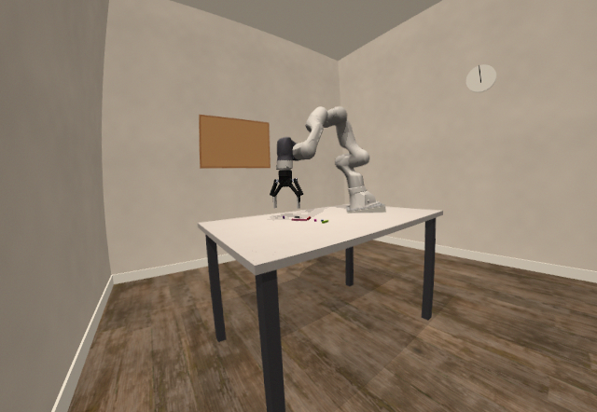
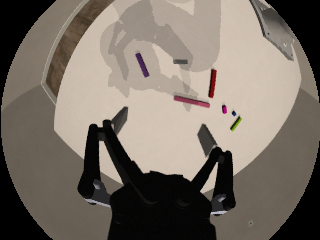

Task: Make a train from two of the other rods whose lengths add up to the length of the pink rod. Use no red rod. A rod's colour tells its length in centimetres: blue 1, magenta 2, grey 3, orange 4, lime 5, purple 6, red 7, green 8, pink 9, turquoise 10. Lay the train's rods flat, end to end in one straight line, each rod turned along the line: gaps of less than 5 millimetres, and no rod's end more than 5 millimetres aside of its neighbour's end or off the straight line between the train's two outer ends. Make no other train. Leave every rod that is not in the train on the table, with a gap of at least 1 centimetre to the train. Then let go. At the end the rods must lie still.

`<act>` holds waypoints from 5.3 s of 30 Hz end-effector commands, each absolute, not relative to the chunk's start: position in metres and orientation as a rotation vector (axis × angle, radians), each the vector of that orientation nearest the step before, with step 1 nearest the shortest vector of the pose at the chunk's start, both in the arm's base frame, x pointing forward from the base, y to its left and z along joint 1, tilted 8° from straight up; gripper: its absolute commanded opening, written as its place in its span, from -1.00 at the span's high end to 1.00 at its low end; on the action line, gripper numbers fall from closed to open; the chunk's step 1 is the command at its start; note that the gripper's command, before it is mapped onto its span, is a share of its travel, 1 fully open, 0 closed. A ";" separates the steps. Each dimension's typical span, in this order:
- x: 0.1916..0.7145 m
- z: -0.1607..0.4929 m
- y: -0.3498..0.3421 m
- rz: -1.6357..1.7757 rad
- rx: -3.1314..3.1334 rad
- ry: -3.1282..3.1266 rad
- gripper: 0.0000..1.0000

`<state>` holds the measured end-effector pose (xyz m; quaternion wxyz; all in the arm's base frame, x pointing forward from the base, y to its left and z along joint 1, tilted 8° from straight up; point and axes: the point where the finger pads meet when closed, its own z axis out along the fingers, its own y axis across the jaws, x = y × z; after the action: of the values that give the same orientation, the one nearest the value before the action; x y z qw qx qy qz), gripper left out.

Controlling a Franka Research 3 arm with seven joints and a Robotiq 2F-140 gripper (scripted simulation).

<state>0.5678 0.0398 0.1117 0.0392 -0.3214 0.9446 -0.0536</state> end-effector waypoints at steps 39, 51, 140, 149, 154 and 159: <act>0.591 0.110 0.046 -0.136 -0.215 3.032 -1.00; 0.591 0.110 0.046 -0.136 -0.215 3.032 -1.00; 0.572 0.115 0.033 -0.162 -0.827 2.944 -1.00; 0.565 0.117 0.029 -0.171 -1.032 2.886 -1.00; 0.561 0.117 0.026 -0.174 -1.137 2.851 -1.00; 0.558 0.118 0.024 -0.178 -1.247 2.809 -1.00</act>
<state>0.5590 0.0258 0.1173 0.0339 -0.3341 0.9399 -0.0617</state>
